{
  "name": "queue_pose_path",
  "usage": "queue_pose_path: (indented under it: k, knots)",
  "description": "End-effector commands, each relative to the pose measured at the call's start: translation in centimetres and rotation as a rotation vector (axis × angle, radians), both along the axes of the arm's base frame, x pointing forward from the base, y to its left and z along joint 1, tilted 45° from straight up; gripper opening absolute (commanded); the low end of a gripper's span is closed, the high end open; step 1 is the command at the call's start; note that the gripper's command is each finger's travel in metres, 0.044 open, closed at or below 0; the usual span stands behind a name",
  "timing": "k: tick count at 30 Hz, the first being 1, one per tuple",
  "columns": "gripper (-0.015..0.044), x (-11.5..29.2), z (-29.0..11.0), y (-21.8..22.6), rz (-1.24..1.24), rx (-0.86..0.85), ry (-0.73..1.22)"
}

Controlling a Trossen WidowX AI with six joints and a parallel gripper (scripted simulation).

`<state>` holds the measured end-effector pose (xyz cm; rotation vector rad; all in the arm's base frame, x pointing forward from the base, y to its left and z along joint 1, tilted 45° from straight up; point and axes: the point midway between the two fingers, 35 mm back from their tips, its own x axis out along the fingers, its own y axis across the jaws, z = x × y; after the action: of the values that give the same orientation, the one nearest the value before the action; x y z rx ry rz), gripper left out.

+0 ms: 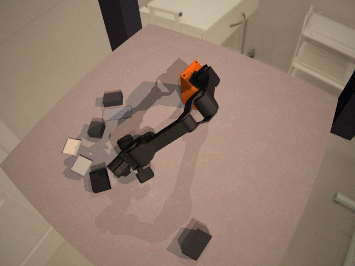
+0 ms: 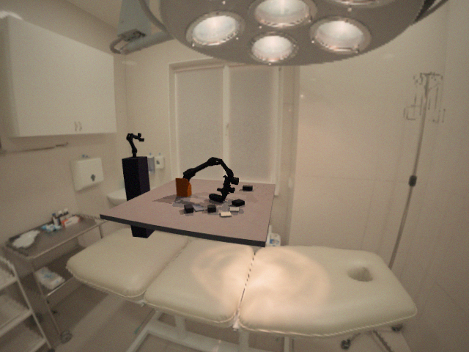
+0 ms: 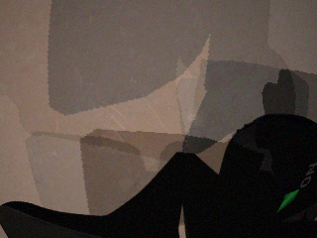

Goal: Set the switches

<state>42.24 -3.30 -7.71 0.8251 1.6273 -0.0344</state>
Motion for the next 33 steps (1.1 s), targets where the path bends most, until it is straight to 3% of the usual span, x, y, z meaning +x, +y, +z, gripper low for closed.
queue_pose_path:
  k: [1, 33]
  knots:
    - [0.0000, -0.2, -0.2, -0.3, -0.003, 0.002, 0.001]
    - [0.0000, -1.1, -1.3, -1.2, -0.003, 0.001, 0.002]
